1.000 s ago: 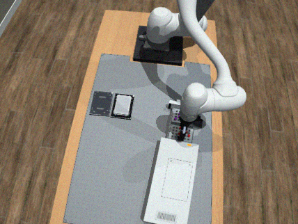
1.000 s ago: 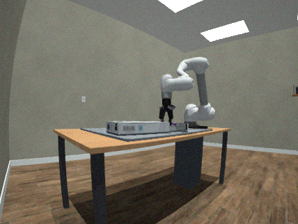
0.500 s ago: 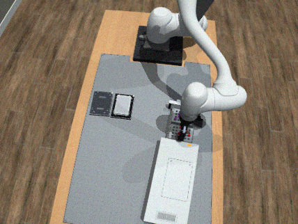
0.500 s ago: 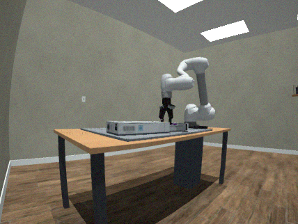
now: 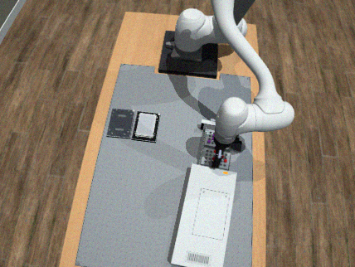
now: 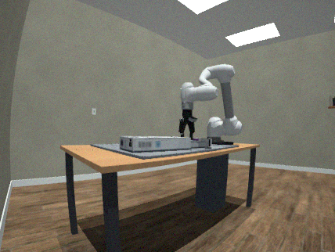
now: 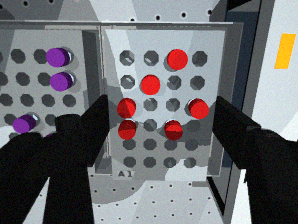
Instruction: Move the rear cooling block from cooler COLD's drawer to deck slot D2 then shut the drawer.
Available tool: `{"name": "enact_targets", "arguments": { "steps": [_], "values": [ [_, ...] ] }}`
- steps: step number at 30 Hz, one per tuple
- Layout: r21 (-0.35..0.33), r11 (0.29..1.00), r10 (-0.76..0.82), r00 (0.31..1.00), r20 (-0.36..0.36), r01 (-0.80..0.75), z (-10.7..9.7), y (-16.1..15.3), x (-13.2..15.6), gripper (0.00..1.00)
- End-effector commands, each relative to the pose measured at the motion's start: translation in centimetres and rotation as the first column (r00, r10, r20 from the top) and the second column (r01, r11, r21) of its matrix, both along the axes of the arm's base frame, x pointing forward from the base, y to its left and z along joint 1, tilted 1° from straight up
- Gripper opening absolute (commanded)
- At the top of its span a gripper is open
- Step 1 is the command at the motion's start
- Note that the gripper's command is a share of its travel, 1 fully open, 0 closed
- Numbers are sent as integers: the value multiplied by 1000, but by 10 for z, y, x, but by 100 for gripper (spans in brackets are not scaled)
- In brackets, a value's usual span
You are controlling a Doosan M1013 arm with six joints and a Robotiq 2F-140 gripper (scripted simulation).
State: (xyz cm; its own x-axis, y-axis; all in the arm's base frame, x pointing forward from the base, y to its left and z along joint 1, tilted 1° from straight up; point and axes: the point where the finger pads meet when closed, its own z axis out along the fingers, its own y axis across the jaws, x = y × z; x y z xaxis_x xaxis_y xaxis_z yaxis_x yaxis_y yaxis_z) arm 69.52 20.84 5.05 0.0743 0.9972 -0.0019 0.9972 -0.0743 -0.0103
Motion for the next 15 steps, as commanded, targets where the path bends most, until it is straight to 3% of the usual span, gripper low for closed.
{"name": "enact_targets", "arguments": {
  "steps": [1,15],
  "values": [
    [1,1000,0,1000,2,0,2,0,1,10],
    [1,1000,0,1000,2,0,17,0,1,10]
  ]
}}
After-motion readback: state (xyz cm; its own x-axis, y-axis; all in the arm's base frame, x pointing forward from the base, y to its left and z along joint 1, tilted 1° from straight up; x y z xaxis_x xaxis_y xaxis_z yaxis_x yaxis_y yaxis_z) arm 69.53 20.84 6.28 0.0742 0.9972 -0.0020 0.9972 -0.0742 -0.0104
